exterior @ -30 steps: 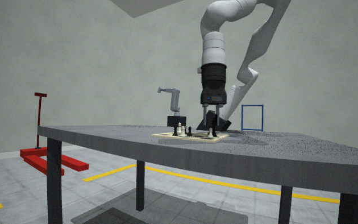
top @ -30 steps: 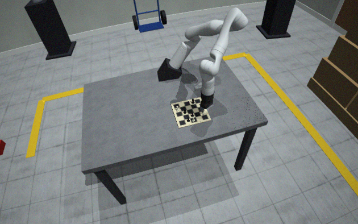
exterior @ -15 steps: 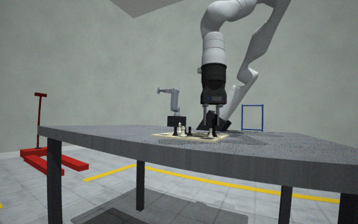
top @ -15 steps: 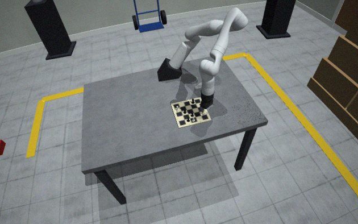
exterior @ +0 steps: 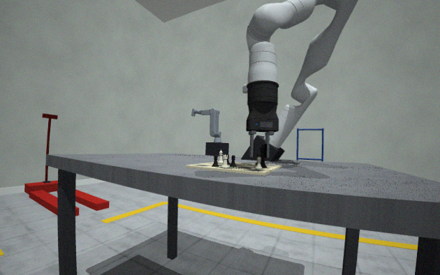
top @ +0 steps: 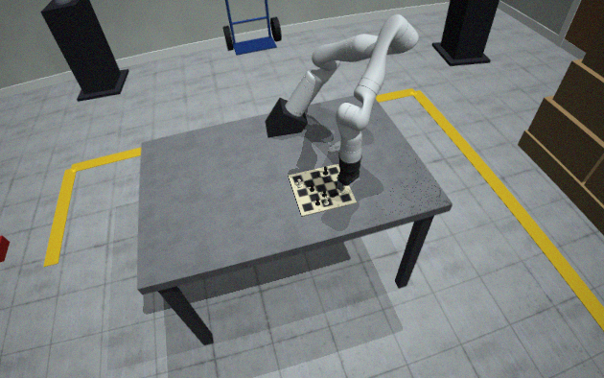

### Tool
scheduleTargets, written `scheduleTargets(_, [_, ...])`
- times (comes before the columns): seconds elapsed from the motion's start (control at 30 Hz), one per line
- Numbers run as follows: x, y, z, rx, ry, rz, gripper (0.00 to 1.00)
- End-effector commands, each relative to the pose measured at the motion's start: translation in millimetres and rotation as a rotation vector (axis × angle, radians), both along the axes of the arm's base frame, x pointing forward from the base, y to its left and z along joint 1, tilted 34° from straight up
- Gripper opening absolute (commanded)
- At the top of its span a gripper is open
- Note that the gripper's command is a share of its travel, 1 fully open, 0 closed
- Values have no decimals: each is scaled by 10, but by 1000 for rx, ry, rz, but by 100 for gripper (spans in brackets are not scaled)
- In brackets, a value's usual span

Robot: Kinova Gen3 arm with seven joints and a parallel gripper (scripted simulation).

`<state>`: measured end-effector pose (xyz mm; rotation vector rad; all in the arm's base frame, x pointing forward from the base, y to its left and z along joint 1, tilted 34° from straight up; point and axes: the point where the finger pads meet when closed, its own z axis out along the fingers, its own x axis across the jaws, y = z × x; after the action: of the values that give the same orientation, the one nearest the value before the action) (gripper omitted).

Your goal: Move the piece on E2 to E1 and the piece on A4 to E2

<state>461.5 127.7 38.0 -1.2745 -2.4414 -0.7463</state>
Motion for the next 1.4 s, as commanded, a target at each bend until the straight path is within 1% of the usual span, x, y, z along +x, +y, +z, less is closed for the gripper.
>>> scheduleTargets(0.0, [-6,23,-42,0,2,0,68])
scheduleTargets(0.23, [-8,98,-153,0,2,0,68])
scheduleTargets(0.4, [-9,126,-193,0,2,0,68])
scheduleTargets(1.37, [-9,130,-198,0,2,0,68])
